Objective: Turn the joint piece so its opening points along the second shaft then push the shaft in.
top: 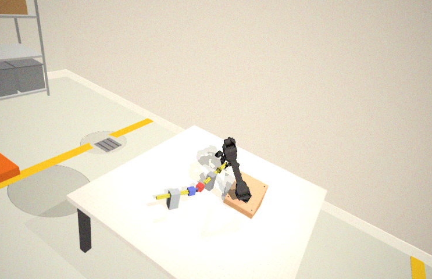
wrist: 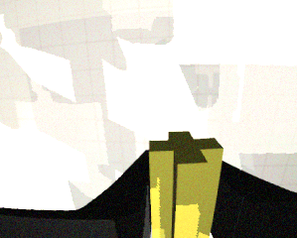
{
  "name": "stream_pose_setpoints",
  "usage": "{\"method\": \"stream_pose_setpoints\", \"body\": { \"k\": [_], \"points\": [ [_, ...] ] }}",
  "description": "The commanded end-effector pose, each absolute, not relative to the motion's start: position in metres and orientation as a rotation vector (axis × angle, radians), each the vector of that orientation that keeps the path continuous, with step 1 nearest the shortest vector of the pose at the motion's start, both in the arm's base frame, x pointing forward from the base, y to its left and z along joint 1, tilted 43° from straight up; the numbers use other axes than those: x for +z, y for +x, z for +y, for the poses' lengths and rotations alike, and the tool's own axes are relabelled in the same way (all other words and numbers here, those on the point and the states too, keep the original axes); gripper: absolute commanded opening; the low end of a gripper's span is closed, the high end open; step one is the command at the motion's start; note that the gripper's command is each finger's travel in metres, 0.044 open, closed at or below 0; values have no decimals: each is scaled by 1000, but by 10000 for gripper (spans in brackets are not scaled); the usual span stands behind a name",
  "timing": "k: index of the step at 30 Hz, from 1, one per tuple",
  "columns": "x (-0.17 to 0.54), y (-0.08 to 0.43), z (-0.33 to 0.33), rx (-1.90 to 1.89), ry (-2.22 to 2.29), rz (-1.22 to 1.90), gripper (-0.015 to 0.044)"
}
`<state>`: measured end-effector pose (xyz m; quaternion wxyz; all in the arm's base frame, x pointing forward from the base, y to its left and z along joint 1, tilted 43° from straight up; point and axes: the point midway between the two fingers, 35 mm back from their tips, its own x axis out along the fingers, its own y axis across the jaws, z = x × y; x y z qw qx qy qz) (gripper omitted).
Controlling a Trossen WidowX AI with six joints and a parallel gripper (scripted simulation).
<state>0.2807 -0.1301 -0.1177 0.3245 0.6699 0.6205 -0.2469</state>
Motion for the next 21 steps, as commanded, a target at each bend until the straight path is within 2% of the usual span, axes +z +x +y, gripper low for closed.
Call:
{"method": "stream_pose_setpoints", "body": {
  "k": [1, 21],
  "points": [
    [-118, 281, -130, -648, 1757, 1627, 67],
    [-117, 280, -128, -688, 1695, 1711, 67]
  ]
}}
